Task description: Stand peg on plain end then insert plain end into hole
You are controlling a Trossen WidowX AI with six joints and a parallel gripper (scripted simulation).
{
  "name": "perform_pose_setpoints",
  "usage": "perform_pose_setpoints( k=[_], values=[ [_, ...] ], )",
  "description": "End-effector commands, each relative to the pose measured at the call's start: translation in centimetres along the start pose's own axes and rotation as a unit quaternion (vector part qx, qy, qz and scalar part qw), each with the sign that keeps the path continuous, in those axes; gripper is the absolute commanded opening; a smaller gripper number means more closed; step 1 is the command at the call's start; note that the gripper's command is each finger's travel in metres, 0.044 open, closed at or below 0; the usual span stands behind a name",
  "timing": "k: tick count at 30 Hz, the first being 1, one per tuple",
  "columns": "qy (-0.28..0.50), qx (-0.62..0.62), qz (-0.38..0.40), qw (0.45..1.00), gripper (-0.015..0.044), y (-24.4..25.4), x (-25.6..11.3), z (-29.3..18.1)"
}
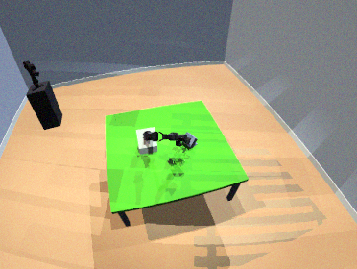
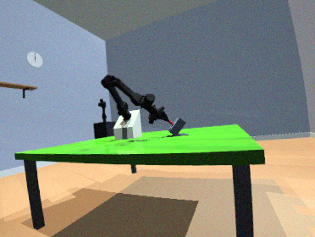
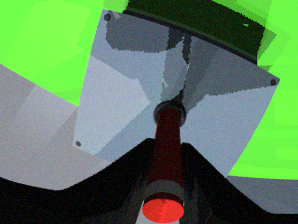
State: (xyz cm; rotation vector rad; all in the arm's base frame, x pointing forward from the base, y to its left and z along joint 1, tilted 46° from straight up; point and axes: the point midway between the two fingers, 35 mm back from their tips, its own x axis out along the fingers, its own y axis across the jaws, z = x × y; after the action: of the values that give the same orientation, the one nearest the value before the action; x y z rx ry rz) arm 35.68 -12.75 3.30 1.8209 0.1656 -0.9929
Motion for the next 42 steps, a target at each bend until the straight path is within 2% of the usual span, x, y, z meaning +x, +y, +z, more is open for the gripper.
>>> perform_pose_setpoints(
  k=[1, 42],
  values=[
    [-0.002, 0.0, -0.003, 1.0, 0.0, -0.2, 0.4, 0.0],
    [-0.002, 0.0, -0.003, 1.0, 0.0, -0.2, 2.4, -0.1]
  ],
)
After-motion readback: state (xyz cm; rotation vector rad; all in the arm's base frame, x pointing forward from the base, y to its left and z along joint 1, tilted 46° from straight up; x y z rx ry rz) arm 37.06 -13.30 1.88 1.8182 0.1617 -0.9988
